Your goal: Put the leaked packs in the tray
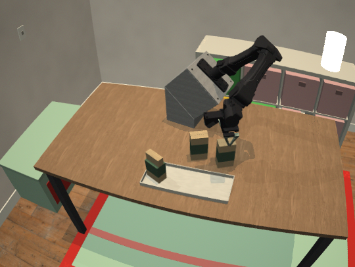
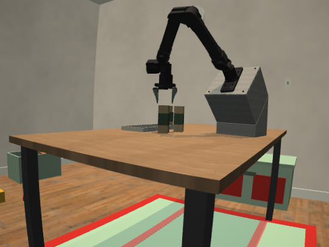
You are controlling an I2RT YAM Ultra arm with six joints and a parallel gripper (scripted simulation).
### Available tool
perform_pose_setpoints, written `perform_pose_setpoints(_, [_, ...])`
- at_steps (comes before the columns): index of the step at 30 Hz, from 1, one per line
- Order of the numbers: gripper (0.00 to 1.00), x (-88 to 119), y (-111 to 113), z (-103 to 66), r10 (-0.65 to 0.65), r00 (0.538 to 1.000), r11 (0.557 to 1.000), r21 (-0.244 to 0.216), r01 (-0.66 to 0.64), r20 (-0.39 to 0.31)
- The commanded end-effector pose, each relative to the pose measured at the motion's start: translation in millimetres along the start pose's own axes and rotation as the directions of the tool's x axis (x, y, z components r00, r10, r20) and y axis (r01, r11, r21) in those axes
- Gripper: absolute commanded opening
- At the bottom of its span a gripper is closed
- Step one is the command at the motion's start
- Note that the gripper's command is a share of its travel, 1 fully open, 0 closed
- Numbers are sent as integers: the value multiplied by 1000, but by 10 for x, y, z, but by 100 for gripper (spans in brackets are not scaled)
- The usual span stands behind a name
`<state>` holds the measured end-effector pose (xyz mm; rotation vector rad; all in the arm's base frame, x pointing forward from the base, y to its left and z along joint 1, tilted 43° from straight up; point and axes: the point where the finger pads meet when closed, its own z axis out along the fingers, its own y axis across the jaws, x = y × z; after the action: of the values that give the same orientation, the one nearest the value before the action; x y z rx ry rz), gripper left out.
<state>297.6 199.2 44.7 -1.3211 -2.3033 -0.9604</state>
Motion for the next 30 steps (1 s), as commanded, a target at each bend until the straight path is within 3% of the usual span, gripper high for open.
perform_pose_setpoints(1, [77, -43, 79, -99, -4, 1000, 999, -36, 5, 26])
perform_pose_setpoints(20, [77, -53, 113, -100, -9, 1000, 999, -38, 10, 26])
perform_pose_setpoints(24, [77, -111, 91, -50, 3, 1000, 1000, -17, -3, 23])
perform_pose_setpoints(30, [77, -55, 160, -131, -16, 999, 999, -44, 17, 28])
